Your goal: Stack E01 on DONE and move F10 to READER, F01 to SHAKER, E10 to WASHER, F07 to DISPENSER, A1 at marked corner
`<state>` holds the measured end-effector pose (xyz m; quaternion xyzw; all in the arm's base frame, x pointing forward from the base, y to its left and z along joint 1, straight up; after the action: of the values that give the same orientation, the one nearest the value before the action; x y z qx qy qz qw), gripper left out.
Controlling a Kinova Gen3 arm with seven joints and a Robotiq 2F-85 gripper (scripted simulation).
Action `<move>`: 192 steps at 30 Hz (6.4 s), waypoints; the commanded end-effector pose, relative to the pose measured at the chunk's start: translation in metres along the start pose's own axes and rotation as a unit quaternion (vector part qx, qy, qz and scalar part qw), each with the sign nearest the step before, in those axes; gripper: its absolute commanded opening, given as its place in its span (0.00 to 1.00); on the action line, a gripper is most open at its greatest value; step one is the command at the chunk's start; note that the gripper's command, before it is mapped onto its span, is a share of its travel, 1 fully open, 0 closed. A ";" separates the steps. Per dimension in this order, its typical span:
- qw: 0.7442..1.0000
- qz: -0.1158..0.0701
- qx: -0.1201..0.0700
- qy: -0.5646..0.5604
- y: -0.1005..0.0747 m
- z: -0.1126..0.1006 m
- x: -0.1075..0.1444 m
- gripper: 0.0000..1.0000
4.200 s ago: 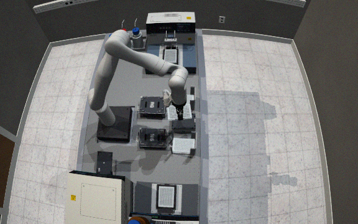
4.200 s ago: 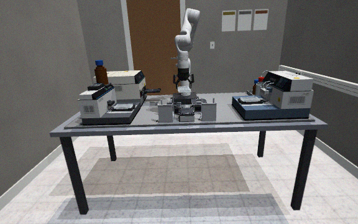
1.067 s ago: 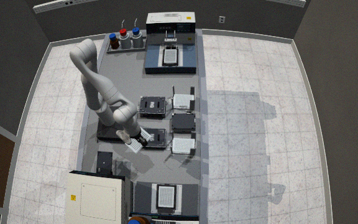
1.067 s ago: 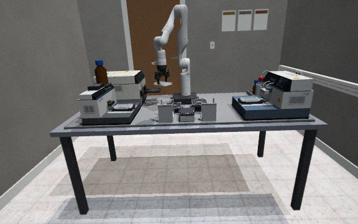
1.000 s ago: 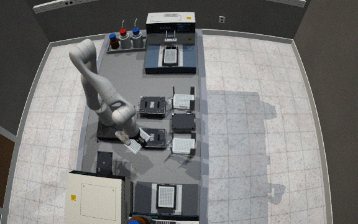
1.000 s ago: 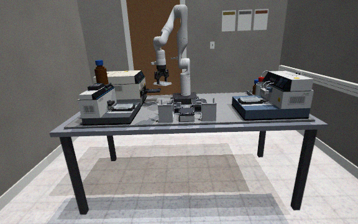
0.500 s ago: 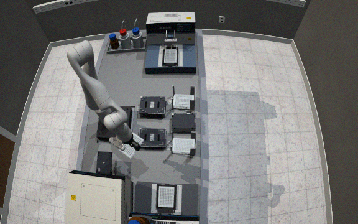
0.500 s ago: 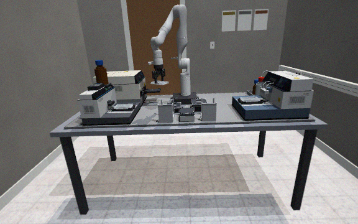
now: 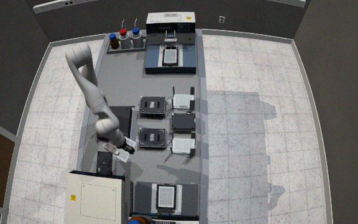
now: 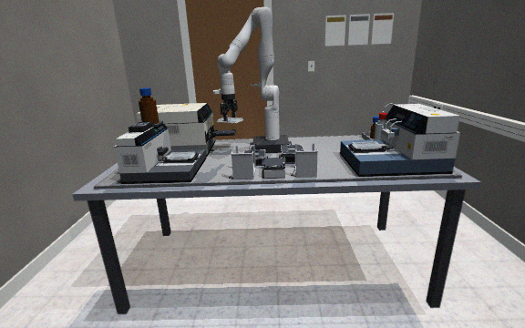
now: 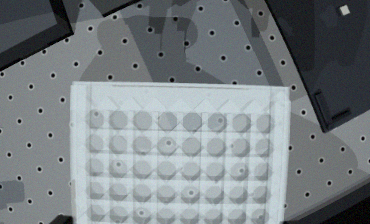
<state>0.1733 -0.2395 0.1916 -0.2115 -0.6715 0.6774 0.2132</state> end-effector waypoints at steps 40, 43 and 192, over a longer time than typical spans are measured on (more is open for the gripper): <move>0.987 0.002 -0.003 -0.161 0.000 0.104 0.065 0.94; 0.986 0.002 -0.003 -0.166 0.000 0.107 0.067 0.94; 0.975 0.002 0.000 -0.222 0.087 0.142 0.091 0.94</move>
<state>0.0169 -0.3049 0.1058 -0.0565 -0.7018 0.7078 0.0571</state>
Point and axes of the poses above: the point where the finger pads meet when closed, its own y axis out along the fingers, its own x axis across the jaws, z = x × y, the point moved 2 cm from there along -y, back along the fingers, and after that the axes turned 10 degrees about y, right-handed, at the moved point
